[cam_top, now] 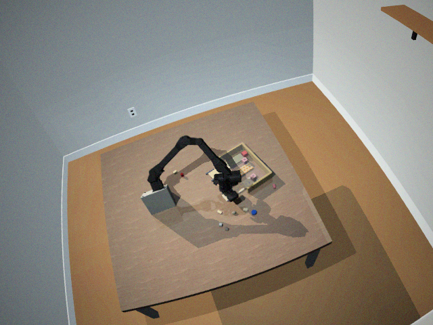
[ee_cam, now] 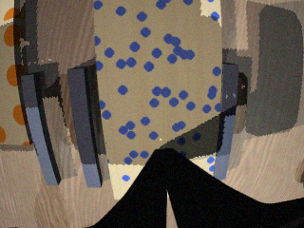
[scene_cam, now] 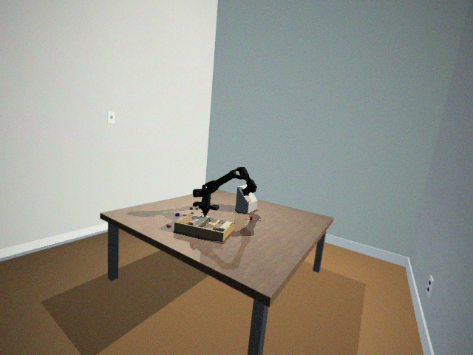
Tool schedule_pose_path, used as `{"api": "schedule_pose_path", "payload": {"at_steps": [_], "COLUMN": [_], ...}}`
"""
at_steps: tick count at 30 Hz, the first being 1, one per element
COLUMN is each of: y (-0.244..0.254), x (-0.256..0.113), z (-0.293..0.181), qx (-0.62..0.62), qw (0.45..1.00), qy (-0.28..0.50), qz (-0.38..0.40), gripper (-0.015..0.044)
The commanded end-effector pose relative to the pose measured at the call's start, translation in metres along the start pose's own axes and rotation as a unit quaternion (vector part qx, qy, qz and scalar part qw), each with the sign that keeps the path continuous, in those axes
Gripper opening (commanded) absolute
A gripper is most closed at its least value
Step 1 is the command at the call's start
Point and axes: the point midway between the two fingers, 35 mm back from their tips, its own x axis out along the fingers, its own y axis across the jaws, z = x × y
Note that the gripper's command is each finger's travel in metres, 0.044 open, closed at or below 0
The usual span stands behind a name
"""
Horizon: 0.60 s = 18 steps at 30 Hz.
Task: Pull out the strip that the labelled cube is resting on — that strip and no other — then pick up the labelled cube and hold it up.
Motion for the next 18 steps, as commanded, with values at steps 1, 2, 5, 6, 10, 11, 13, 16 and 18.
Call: {"api": "schedule_pose_path", "payload": {"at_steps": [1,2,5,6,10,11,13,16,18], "y": [0.0,0.0,0.0,0.001,0.001,0.001,0.001,0.001,0.001], "x": [0.006,0.006,0.006,0.006,0.005,0.005,0.005,0.005,0.005], "z": [-0.013,-0.015,-0.019,-0.02,-0.026,-0.028,-0.031,-0.036,-0.039], "qx": [0.002,0.002,0.002,0.003,0.003,0.003,0.003,0.003,0.003], "qw": [1.0,1.0,1.0,1.0,1.0,1.0,1.0,1.0,1.0], "qy": [0.012,0.012,0.012,0.012,0.012,0.013,0.013,0.013,0.013], "qz": [-0.001,-0.001,-0.001,-0.001,-0.001,-0.001,-0.001,-0.001,-0.001], "gripper": [0.0,0.0,0.0,0.0,0.0,0.0,0.0,0.0,0.0]}}
